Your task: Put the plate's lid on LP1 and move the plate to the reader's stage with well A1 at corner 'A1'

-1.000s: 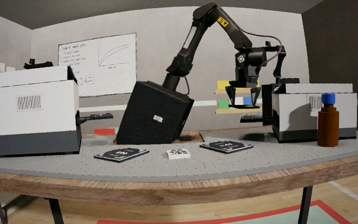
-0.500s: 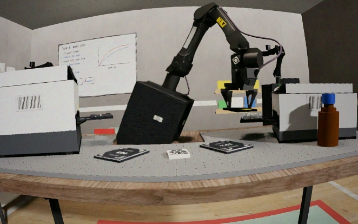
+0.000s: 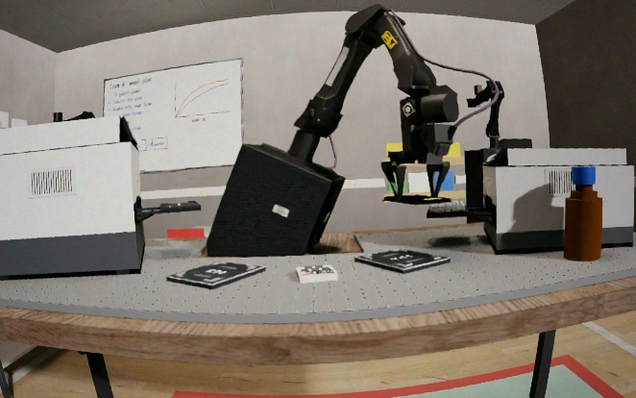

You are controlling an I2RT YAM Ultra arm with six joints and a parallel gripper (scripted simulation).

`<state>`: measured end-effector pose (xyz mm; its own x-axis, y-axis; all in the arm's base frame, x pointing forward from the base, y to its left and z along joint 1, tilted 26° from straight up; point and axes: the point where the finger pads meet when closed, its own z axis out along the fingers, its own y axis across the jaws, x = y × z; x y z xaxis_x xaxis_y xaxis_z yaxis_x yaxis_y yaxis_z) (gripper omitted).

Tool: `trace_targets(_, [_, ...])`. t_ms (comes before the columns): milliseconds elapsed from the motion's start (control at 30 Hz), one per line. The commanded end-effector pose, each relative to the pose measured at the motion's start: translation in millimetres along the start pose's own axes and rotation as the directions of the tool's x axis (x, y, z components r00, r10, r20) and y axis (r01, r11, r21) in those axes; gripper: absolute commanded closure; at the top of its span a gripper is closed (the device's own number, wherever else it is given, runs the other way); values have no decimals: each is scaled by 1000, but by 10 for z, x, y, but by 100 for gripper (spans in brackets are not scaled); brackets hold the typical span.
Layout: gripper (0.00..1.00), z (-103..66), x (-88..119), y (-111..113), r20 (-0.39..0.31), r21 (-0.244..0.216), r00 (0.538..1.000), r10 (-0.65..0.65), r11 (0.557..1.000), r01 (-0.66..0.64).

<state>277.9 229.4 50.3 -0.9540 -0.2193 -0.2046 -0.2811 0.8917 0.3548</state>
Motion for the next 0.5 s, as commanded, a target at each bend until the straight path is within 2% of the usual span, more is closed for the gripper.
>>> trace_targets(0, [15, 20, -62, -116, 10, -12, 999, -51, 999, 51])
trace_targets(67, [15, 12, -116, -150, 20, -15, 998, -61, 998, 61])
trace_targets(167, [15, 55, -77, -251, 9, -15, 996, -91, 996, 91])
trace_targets(233, [15, 29, -164, -273, 28, -18, 994, -104, 994, 104])
trace_targets(333, [15, -18, -149, -286, 41, -20, 992, -123, 992, 124])
trace_targets(400, [15, 79, -104, -380, 14, -18, 990, -142, 990, 143])
trace_targets(467, [15, 59, -177, -410, 30, -19, 987, -159, 987, 159])
